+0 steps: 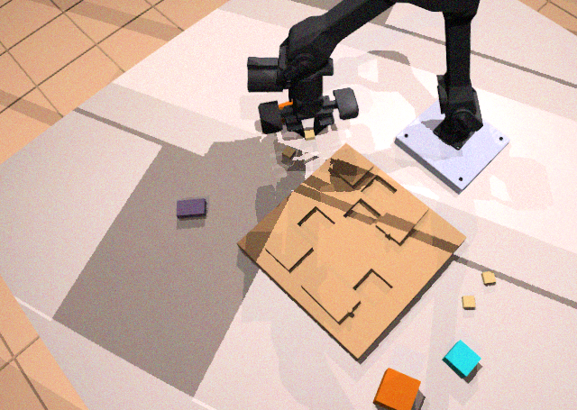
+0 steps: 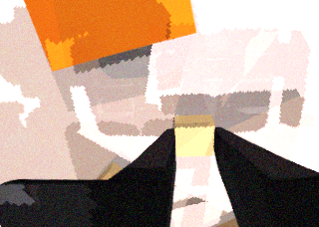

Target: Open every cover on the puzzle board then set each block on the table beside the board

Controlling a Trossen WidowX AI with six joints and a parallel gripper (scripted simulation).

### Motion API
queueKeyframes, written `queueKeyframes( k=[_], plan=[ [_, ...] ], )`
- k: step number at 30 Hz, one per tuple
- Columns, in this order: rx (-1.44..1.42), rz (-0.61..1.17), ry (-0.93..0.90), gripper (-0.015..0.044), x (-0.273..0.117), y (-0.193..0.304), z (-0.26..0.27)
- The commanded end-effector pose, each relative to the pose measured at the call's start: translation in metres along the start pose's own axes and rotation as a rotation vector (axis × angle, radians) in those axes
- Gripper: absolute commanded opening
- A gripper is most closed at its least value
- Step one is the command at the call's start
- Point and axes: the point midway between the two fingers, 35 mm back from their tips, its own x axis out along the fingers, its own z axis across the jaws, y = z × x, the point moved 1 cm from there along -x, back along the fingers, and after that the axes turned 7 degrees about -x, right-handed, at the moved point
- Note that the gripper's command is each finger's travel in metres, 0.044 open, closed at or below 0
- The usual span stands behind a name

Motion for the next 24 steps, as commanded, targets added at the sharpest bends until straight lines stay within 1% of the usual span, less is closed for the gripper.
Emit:
queueKeyframes(
  k=[1, 11, 12, 24],
  plan=[
    [0.0, 0.0, -0.001, 0.0159, -0.001, 0.0, 0.0],
    [0.0, 0.0, -0.001, 0.0421, -0.001, 0.0, 0.0],
    [0.0, 0.0, -0.001, 0.044, -0.003, 0.0, 0.0],
    [-0.002, -0.001, 0.001, 0.044, -0.04, -0.001, 0.003]
  ],
)
